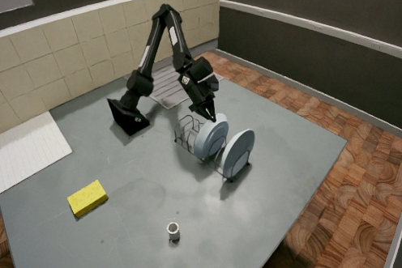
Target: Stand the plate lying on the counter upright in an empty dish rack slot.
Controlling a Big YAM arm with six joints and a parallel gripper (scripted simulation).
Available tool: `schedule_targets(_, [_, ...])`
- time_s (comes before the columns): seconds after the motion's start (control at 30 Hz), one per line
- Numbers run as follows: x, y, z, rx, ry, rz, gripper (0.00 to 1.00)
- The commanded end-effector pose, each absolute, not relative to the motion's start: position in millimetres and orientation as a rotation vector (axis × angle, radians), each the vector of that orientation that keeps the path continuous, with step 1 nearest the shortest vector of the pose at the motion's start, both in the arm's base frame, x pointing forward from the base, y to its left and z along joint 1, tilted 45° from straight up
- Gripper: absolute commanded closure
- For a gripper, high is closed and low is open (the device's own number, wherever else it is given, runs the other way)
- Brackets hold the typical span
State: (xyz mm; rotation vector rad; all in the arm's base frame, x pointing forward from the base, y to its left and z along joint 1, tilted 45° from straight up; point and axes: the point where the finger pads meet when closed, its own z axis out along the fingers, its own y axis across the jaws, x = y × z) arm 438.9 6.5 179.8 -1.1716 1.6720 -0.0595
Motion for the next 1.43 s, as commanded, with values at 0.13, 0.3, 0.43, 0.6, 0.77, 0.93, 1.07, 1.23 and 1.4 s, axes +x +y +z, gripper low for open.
schedule_targets(0.13, [451.4, -3.4, 197.5, -1.149, 1.640, -0.112, 0.74])
schedule_targets(0.3, [451.0, -3.3, 197.0, -1.150, 1.643, -0.109, 0.74])
schedule_targets(0.43, [451.0, -3.3, 197.0, -1.150, 1.643, -0.109, 0.74])
schedule_targets(0.6, [451.0, -3.3, 197.0, -1.150, 1.643, -0.109, 0.74])
schedule_targets(0.77, [451.0, -3.3, 197.0, -1.150, 1.643, -0.109, 0.74])
schedule_targets(0.93, [451.0, -3.3, 197.0, -1.150, 1.643, -0.109, 0.74])
schedule_targets(1.07, [451.0, -3.3, 197.0, -1.150, 1.643, -0.109, 0.74])
schedule_targets(1.23, [451.0, -3.3, 197.0, -1.150, 1.643, -0.109, 0.74])
schedule_targets(1.4, [451.0, -3.3, 197.0, -1.150, 1.643, -0.109, 0.74])
